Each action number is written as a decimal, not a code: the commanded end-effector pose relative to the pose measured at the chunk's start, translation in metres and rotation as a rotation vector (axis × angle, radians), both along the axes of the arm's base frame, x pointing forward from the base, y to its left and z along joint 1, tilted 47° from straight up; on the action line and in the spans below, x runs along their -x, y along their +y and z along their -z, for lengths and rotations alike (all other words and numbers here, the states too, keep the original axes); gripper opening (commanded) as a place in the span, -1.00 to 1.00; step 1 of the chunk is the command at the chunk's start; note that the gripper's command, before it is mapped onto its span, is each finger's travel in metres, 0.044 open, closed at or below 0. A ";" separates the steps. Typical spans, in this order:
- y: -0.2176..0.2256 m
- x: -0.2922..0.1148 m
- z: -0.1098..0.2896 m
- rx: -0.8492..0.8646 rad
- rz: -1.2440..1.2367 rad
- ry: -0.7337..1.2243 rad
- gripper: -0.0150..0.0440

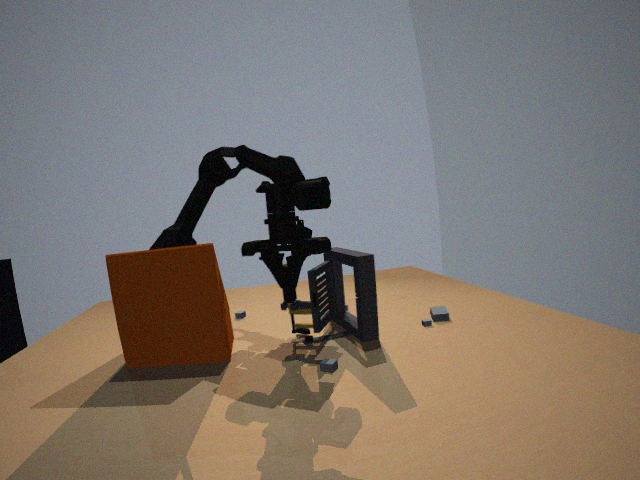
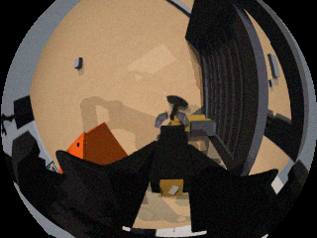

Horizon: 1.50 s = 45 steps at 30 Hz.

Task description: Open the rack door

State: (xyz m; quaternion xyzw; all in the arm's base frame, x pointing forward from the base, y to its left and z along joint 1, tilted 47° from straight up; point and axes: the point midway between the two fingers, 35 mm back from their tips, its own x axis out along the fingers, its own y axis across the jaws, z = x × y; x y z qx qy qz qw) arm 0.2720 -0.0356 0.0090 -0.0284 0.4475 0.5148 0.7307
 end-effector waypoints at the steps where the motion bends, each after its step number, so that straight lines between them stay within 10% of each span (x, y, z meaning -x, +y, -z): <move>1: 0.006 0.006 -0.006 -0.005 0.063 0.061 -0.44; 45: 0.068 0.031 -0.069 -0.058 0.533 0.564 -0.44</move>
